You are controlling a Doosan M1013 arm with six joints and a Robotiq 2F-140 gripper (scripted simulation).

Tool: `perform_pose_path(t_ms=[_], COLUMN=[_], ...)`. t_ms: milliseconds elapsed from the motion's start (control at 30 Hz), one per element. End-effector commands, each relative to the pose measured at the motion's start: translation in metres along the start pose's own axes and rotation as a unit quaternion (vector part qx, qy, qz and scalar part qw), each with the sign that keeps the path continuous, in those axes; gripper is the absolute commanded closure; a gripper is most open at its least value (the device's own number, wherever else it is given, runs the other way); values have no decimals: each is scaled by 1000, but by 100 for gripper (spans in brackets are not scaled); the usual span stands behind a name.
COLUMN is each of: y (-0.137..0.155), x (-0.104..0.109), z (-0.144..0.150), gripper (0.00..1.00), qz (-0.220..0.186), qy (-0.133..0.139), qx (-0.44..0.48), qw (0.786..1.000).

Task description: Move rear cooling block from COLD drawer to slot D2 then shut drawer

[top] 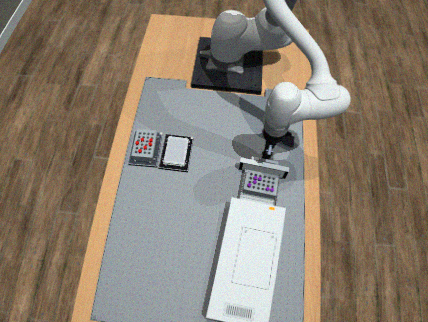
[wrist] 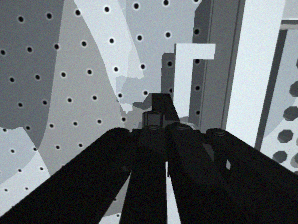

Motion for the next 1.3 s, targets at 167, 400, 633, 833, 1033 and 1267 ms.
perform_pose_path(t_ms=[167, 400, 633, 833, 1033, 1267], y=[2, 4, 5, 7, 8, 10], x=[1, 1, 1, 1, 1, 1], z=[11, 20, 25, 33, 38, 47], gripper=[90, 90, 90, 90, 90, 90], qz=[0, 0, 0, 0, 0, 0], qy=[1, 1, 1, 1, 1, 1], qx=[0, 0, 0, 0, 0, 0], qw=[1000, 1000, 1000, 1000, 1000, 1000])
Point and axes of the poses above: the point where the finger pads meet when closed, its own x axis back along the fingers, its own z axis across the jaws, y = z × x, the point moved 5 cm from there along x, back along the fingers, and after that the axes turned 12 degrees about x, right-handed, at the moved point
